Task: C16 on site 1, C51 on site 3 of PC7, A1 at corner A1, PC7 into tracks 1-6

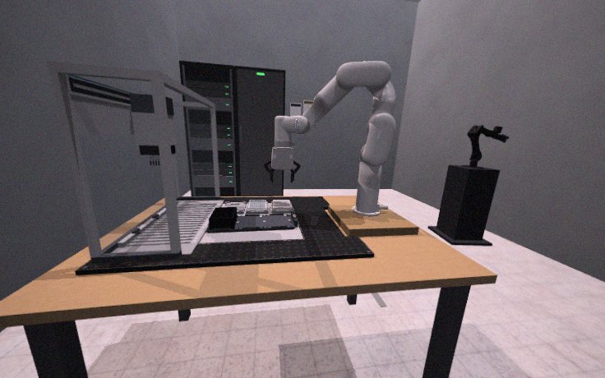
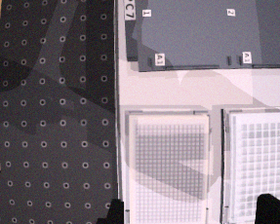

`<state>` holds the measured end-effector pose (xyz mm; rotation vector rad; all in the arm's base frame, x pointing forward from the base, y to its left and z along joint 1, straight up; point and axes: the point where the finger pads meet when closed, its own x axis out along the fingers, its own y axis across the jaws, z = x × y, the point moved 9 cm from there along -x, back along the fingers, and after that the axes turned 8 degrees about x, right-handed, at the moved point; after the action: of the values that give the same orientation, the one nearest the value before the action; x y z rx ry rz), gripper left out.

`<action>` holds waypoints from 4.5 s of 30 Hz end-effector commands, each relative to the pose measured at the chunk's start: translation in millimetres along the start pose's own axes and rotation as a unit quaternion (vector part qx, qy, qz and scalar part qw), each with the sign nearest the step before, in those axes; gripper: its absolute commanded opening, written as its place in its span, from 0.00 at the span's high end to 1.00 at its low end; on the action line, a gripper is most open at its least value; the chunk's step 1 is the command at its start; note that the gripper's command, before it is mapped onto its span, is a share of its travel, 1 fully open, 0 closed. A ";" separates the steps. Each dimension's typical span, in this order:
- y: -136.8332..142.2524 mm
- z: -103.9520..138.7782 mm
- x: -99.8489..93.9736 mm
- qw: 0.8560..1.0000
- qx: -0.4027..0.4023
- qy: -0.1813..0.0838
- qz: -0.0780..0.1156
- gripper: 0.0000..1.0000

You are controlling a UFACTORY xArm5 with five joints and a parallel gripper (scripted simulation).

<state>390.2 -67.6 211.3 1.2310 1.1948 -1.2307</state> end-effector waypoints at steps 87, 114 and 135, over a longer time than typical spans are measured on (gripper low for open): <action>0.6 0.2 98.6 1.000 0.000 -0.002 0.001 0.00; 0.6 0.2 109.9 1.000 0.000 -0.002 0.001 0.00; 0.6 0.2 109.3 1.000 0.000 -0.002 0.001 1.00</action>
<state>389.7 -68.0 101.0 1.2307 1.1959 -1.2318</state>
